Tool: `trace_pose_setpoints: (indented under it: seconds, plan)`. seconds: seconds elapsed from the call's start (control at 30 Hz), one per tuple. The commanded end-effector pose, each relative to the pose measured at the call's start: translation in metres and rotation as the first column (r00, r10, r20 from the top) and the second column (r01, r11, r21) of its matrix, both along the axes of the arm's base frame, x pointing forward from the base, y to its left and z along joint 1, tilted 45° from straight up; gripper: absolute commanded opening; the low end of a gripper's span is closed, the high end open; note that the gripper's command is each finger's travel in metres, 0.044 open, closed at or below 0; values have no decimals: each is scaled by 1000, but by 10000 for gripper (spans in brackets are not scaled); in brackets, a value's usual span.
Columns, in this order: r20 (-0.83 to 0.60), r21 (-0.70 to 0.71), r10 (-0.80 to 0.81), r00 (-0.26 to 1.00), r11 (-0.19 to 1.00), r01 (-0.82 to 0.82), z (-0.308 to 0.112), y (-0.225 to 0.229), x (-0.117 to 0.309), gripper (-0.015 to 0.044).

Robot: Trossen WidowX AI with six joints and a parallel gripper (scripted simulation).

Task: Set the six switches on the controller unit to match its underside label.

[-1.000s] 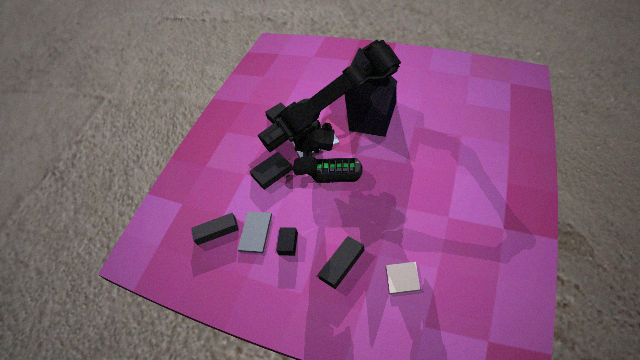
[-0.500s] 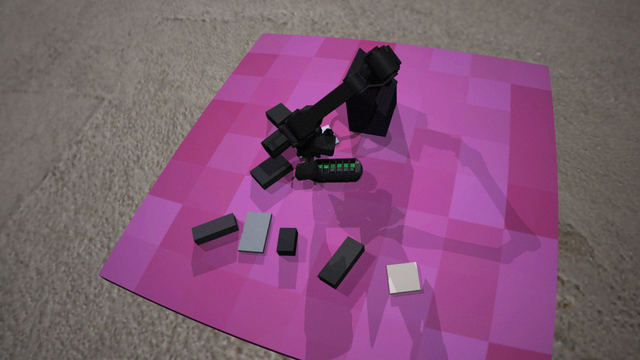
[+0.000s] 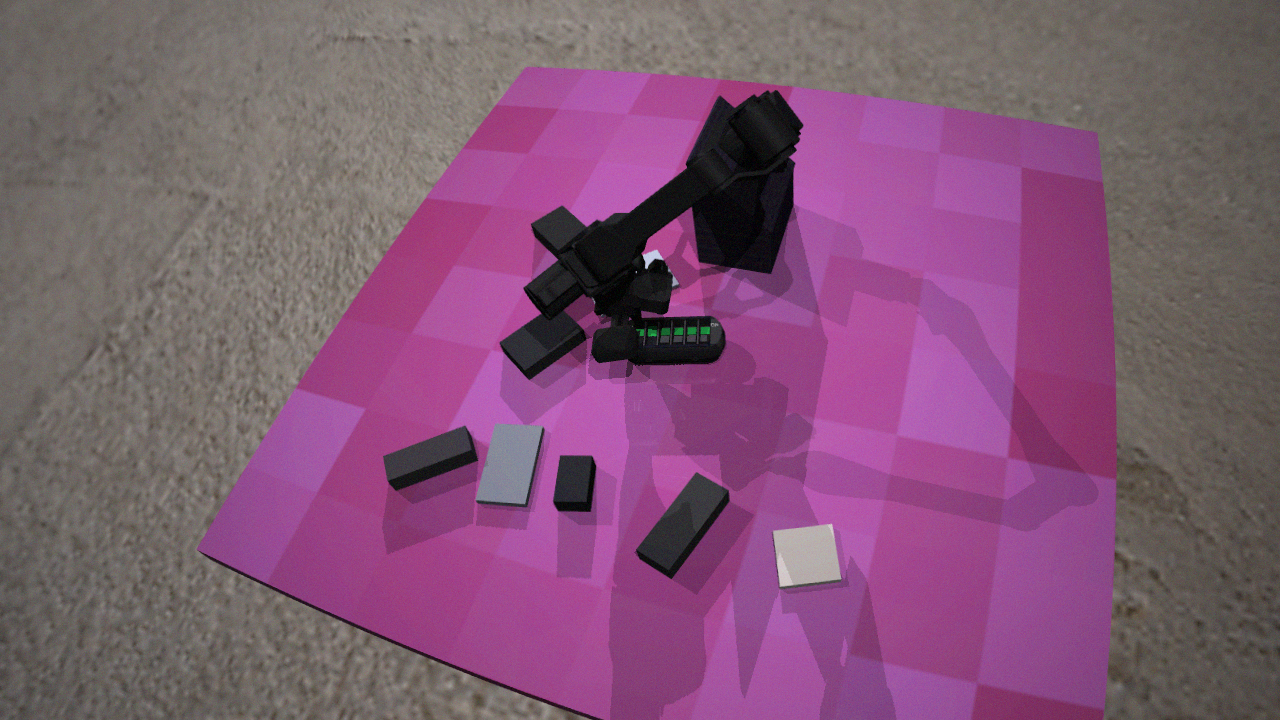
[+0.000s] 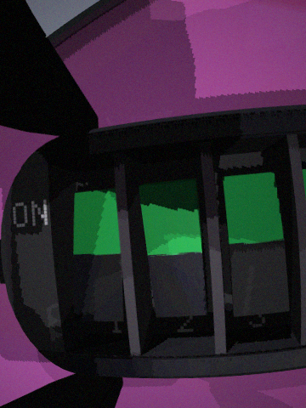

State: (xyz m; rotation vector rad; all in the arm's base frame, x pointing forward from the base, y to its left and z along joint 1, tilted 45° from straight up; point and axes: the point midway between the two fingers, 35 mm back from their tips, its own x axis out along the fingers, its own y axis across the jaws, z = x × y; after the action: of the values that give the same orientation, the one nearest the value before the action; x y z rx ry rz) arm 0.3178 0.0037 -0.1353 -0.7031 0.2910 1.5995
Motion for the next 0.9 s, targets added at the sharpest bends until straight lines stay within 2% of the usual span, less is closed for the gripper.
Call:
trace_pose_setpoints:
  seconds: [0.0,0.87]
  plan:
    - [0,4,-4,1000,1000,4,0,1,0,327]
    - [2,-10,-7,1000,1000,7,12,-4,-1,336]
